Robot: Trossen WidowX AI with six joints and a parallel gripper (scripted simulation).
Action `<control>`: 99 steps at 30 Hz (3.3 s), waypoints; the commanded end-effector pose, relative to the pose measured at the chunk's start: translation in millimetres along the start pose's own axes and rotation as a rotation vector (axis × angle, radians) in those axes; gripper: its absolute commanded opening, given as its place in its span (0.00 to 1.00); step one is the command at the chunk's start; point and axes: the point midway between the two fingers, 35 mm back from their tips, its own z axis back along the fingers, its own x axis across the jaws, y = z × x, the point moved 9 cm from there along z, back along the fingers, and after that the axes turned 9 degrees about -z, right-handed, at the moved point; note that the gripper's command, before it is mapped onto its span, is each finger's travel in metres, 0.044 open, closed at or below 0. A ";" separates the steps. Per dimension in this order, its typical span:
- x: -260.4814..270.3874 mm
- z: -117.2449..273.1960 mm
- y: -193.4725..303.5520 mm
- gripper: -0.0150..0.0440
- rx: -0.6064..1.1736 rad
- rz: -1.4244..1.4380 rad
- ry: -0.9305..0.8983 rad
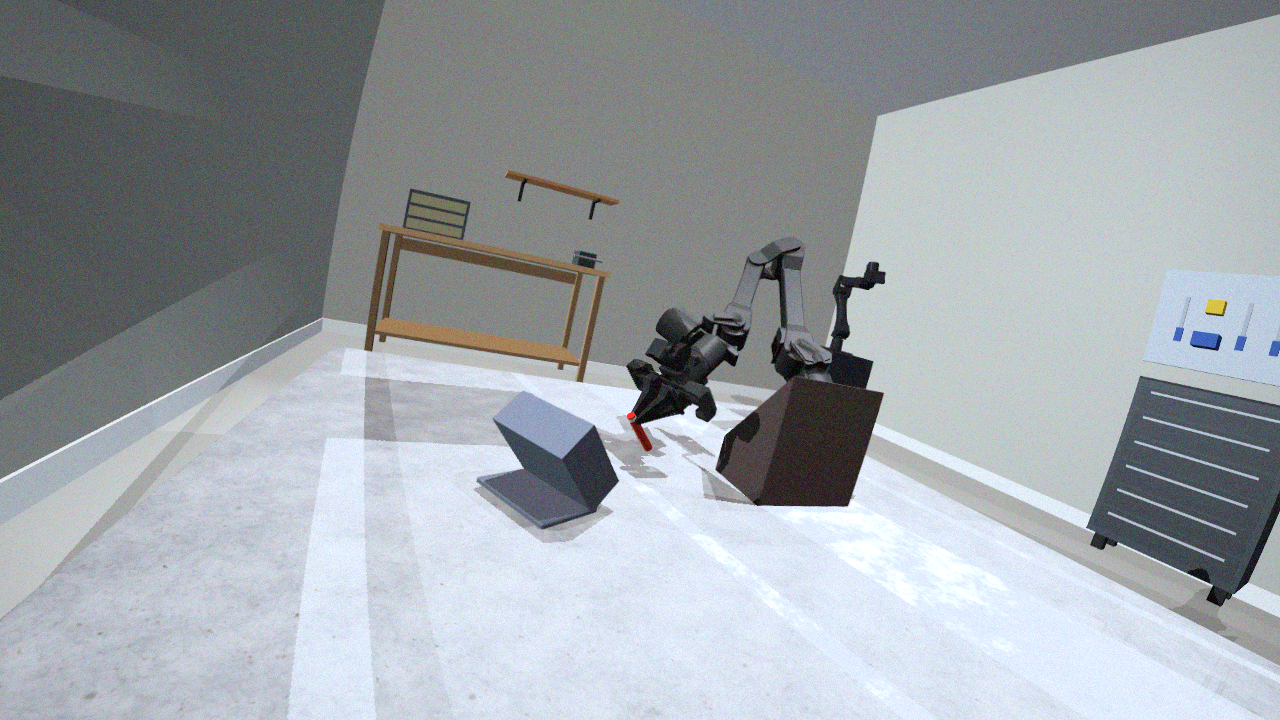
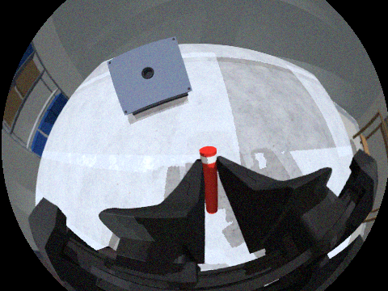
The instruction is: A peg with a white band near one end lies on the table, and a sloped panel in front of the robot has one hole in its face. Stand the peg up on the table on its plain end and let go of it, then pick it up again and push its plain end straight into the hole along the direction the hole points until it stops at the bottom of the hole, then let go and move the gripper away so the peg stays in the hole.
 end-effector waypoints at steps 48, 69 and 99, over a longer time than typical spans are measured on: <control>-4.7 23.7 38.5 0.34 -0.438 0.005 -0.070; -6.3 29.2 50.5 0.34 -0.564 0.005 -0.092; -8.0 23.6 56.9 0.34 -0.555 -0.007 -0.084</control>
